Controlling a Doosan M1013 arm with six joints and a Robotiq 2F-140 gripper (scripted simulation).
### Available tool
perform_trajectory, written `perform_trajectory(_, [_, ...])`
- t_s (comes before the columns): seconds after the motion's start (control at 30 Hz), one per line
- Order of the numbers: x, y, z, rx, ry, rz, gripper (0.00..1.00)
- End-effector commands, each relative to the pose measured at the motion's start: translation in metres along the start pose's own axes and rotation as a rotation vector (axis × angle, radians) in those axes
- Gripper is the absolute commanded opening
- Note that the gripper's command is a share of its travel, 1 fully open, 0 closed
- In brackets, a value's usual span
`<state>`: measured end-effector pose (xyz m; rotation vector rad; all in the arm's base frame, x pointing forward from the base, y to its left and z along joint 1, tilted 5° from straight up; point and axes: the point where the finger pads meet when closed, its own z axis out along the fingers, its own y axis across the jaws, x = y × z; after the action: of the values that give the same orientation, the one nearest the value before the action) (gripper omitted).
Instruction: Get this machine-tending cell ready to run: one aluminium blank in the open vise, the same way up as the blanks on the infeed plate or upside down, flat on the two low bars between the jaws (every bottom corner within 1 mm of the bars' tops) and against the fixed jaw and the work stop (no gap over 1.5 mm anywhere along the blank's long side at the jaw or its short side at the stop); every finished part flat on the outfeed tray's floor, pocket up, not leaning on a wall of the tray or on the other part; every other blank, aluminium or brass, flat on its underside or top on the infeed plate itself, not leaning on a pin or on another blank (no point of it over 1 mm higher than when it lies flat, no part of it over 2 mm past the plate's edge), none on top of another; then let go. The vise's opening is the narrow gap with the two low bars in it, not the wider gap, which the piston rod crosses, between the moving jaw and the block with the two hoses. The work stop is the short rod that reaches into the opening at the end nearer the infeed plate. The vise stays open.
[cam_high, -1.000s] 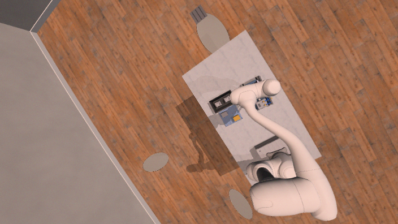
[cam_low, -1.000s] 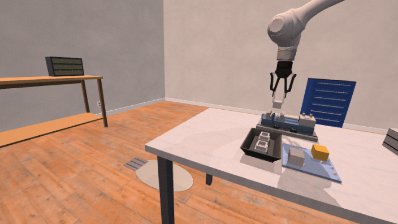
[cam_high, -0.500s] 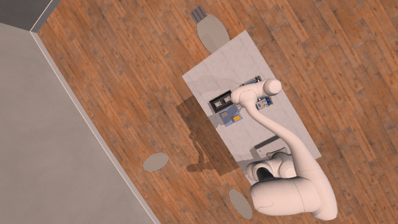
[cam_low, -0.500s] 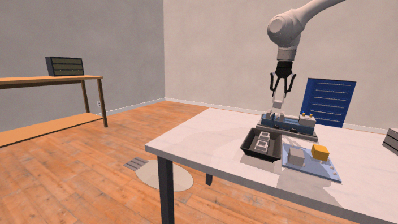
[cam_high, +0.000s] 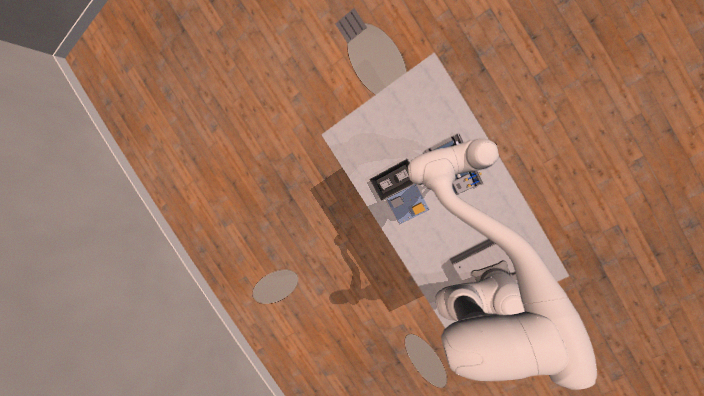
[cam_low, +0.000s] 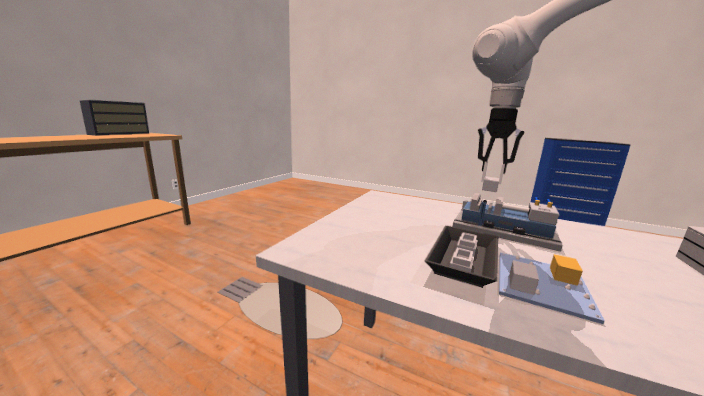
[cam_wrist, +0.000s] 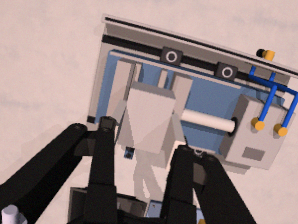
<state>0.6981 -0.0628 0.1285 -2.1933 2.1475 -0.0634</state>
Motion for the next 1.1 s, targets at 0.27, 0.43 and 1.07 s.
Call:
perform_trajectory(0.27, [-0.0001, 0.0, -0.0002, 0.0, 0.0, 0.0, 0.0])
perform_trajectory(0.43, [-0.0003, -0.0004, -0.0003, 0.0, 0.0, 0.0, 0.0])
perform_trajectory(1.07, [-0.0014, -0.0022, -0.0013, 0.0, 0.0, 0.0, 0.0])
